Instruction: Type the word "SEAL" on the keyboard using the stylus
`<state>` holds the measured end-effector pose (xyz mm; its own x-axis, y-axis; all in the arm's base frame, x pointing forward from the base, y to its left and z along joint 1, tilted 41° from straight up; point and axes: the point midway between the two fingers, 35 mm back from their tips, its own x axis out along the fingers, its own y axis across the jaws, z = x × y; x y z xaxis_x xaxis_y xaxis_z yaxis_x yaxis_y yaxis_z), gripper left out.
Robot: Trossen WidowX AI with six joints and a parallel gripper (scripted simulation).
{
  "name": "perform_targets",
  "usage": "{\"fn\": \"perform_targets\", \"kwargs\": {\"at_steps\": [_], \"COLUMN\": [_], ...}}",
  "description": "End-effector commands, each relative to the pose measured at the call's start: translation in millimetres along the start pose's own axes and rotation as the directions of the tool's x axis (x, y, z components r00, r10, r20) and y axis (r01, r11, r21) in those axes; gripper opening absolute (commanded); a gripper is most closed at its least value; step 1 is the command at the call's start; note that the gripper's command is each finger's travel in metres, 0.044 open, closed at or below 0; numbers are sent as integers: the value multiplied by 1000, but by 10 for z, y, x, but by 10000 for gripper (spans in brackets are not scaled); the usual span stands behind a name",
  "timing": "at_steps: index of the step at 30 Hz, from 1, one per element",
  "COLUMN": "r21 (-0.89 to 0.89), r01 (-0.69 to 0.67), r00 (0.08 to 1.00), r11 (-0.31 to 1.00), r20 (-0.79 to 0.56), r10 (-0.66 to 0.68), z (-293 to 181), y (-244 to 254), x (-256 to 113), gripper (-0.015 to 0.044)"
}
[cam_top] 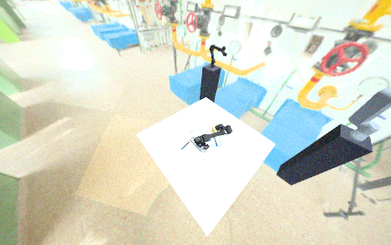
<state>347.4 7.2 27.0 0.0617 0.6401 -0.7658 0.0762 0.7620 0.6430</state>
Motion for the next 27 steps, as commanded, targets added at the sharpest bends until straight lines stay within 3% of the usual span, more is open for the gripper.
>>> {"fn": "perform_targets", "kwargs": {"at_steps": [1,7,20,24,27], "r21": [6,6,7,8,5], "r01": [-9,-6,-5,0,-2], "r00": [1000,1000,1000,1000,1000], "r11": [1000,1000,1000,1000,1000], "r20": [-6,-5,-5,-5,-5], "r10": [9,6,5,0,2], "z": [1,-2,-2,1,-9], "y": [-10,-688,-748,-1310,-1422], "x": [8,11,12,9,9], "gripper": [0,0,0,0,0]}}
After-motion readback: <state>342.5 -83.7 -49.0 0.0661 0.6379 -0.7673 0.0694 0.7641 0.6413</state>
